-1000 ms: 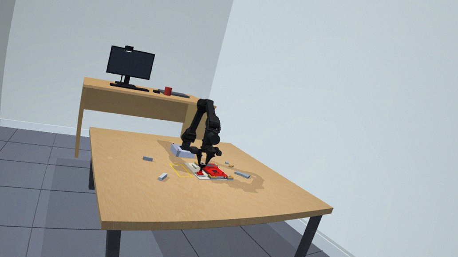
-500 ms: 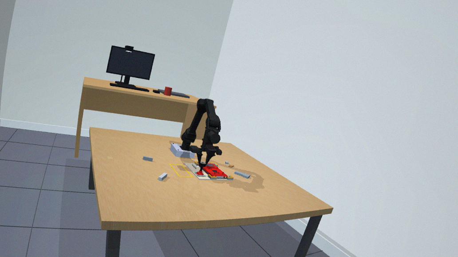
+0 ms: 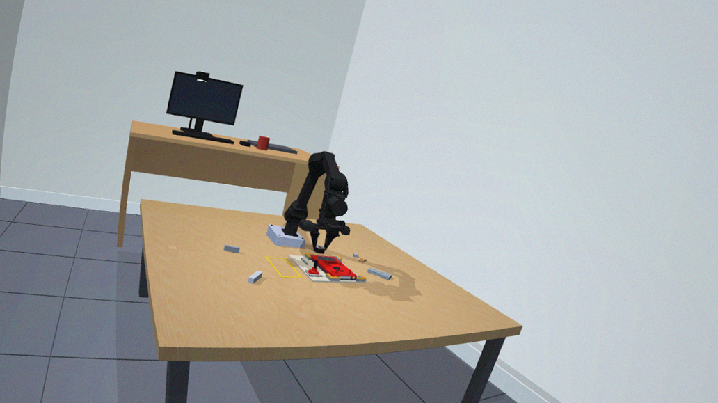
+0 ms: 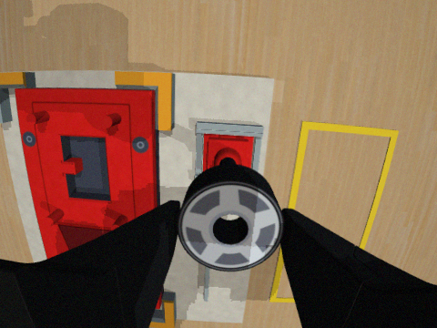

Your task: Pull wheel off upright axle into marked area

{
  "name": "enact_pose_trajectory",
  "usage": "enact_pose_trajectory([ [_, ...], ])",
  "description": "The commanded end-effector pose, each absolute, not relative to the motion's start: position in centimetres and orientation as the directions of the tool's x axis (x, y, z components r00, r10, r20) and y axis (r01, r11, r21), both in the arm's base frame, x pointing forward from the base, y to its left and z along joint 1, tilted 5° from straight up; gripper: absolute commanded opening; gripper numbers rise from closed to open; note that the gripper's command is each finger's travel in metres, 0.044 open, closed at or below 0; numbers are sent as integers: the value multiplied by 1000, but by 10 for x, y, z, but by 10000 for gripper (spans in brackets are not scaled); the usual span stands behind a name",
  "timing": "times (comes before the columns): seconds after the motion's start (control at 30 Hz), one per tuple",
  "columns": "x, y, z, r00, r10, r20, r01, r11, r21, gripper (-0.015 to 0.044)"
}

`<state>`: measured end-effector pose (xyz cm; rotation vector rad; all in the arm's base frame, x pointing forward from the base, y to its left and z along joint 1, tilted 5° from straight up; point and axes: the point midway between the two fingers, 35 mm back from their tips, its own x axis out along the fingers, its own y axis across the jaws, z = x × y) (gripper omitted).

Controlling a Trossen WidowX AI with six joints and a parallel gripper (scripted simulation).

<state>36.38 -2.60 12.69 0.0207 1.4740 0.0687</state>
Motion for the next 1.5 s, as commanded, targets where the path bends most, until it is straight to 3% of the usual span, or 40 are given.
enact_pose_trajectory([
  [0.0, 360, -34, 125, 90, 58, -994, -35, 998, 56, 0],
  [0.67, 302, -126, 121, 87, 49, -995, -40, 998, 46, 0],
  [1.17, 303, -128, 95, 87, 49, -995, -41, 998, 46, 0],
  [1.47, 309, -126, 44, 87, 49, -995, -41, 998, 46, 0],
])
